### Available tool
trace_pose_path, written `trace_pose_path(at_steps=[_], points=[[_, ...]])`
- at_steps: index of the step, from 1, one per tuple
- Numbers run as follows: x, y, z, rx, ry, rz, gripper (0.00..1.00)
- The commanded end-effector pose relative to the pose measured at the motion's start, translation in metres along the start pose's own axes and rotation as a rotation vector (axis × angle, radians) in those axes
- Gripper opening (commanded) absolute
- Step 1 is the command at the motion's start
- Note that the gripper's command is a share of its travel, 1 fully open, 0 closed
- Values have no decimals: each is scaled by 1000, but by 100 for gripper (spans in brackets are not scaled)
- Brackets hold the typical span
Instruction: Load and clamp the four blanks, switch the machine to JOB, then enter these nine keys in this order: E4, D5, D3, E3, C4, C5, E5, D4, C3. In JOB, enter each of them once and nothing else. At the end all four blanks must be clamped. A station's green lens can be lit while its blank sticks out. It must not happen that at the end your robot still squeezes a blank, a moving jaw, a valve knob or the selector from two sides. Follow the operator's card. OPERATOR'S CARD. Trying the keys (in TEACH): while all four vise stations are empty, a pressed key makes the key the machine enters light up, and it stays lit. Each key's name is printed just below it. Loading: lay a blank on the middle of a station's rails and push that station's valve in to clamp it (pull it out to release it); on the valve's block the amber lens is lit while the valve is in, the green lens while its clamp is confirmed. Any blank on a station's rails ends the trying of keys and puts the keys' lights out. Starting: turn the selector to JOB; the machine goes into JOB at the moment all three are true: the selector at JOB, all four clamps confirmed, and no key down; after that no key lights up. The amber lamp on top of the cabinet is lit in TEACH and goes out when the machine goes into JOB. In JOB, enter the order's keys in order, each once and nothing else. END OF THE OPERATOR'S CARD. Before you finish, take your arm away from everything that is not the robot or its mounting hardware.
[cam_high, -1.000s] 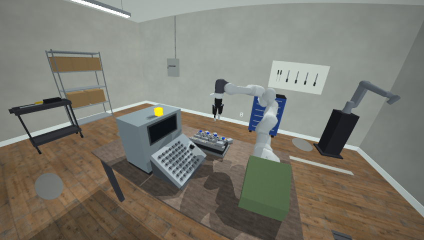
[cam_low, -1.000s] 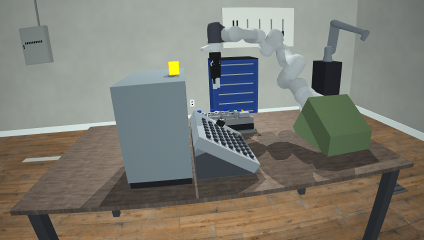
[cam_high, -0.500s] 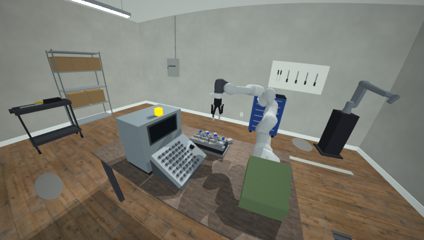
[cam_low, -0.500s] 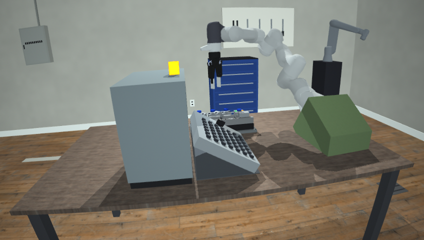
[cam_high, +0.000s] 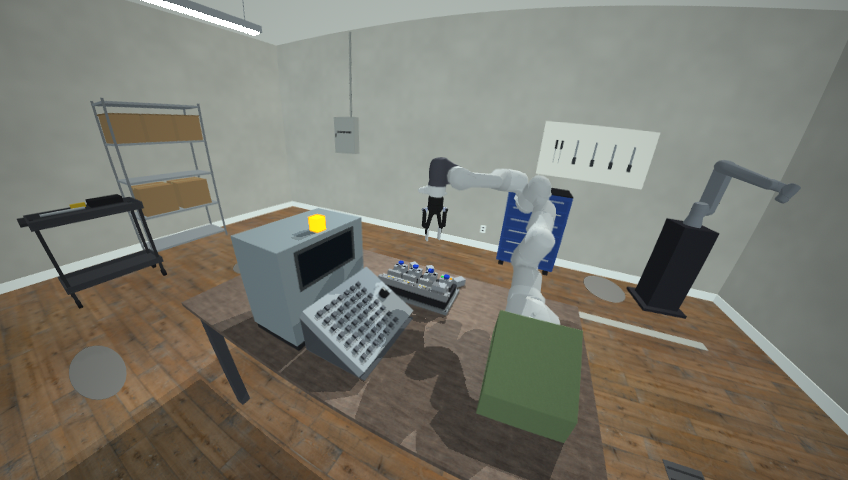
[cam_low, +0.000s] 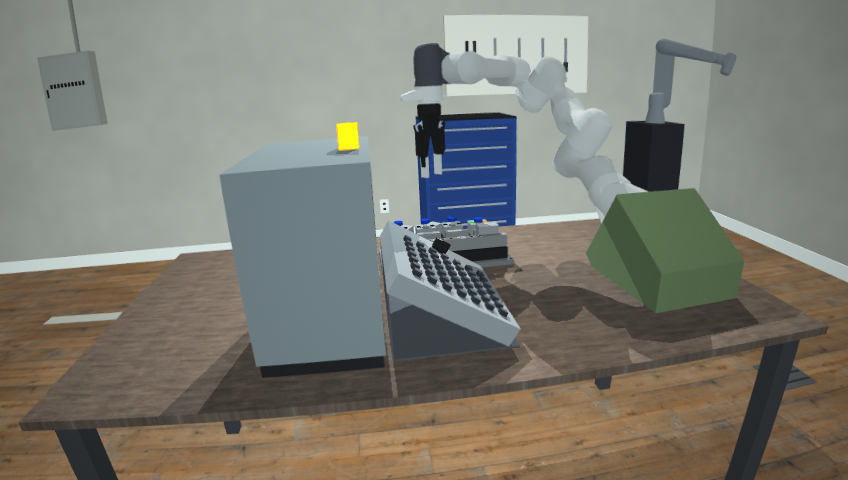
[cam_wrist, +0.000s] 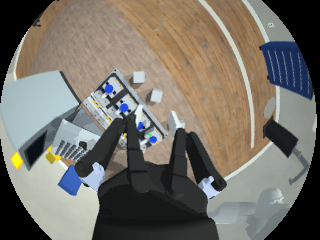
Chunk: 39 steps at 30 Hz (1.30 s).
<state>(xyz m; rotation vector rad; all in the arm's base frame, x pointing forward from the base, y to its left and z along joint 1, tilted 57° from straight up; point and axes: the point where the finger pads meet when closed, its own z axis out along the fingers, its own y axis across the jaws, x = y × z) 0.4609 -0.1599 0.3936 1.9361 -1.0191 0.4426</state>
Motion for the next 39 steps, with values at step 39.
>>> trace_pose_path(at_steps=[39], points=[[2,1,103,-4,5,16,40]])
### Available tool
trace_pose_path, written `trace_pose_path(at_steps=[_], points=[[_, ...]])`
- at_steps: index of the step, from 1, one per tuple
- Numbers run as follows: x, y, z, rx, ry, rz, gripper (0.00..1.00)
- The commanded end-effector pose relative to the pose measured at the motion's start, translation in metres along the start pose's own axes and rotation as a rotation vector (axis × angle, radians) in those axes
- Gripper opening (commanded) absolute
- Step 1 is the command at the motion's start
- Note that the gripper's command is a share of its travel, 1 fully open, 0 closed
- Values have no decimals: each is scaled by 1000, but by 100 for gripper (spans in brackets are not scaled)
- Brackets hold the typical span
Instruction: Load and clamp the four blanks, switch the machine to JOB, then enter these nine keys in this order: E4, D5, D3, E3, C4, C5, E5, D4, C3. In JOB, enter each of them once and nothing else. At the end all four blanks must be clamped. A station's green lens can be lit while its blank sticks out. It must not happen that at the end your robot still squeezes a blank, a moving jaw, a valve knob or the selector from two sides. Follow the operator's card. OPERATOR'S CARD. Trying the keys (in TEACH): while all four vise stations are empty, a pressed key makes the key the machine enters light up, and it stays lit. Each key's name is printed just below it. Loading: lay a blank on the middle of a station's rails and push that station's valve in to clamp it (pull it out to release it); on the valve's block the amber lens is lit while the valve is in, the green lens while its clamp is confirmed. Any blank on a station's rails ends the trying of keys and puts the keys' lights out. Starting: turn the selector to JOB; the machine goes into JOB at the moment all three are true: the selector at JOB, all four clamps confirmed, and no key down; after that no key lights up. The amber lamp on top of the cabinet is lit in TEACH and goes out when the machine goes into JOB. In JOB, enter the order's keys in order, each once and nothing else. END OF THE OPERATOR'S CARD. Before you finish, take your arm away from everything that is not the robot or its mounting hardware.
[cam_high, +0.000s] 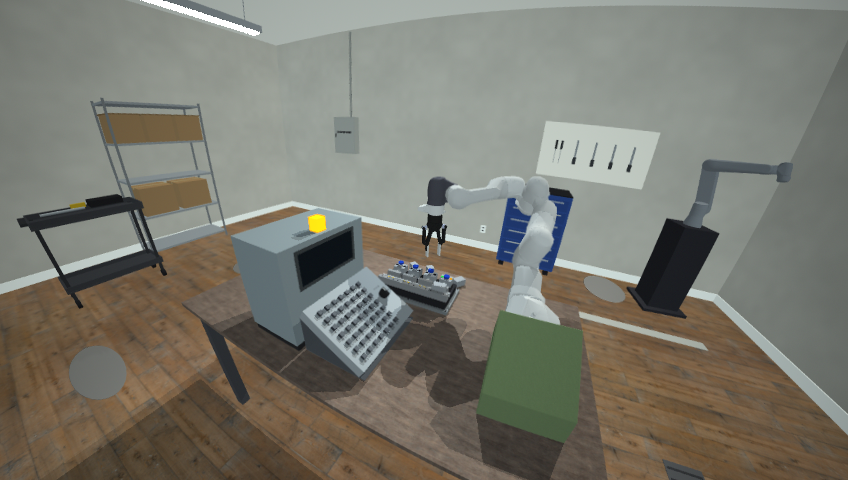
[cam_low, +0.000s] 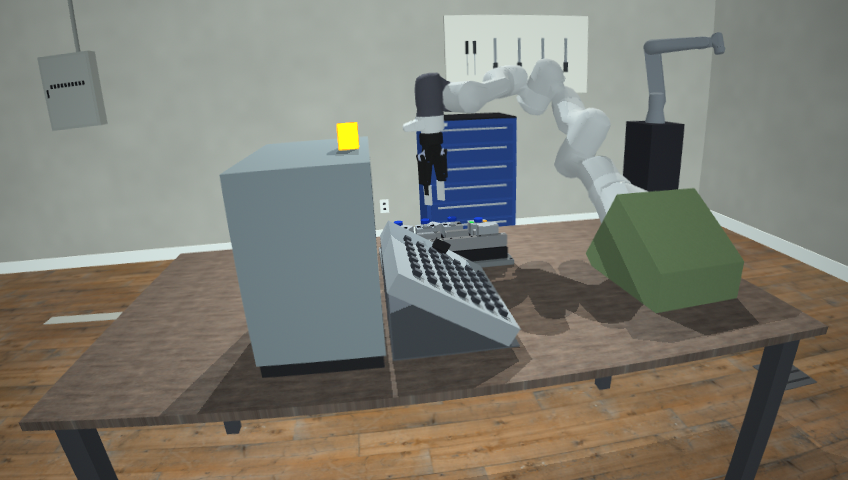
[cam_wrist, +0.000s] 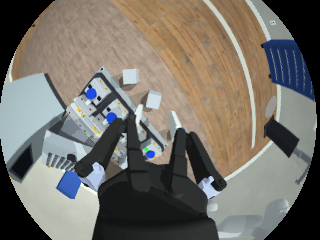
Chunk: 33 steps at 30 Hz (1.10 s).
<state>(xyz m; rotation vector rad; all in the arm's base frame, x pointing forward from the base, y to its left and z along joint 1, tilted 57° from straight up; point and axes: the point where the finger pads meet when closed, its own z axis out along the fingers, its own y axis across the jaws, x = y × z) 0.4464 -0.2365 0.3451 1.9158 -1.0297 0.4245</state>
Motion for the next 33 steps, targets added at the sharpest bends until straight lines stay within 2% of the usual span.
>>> trace_pose_path(at_steps=[1,9,16,33], points=[[4,-6,17,19,12,11,40],[5,-7,48,19,12,11,40],[5,-7,60,19,12,11,40],[5,-7,66,19,12,11,40]])
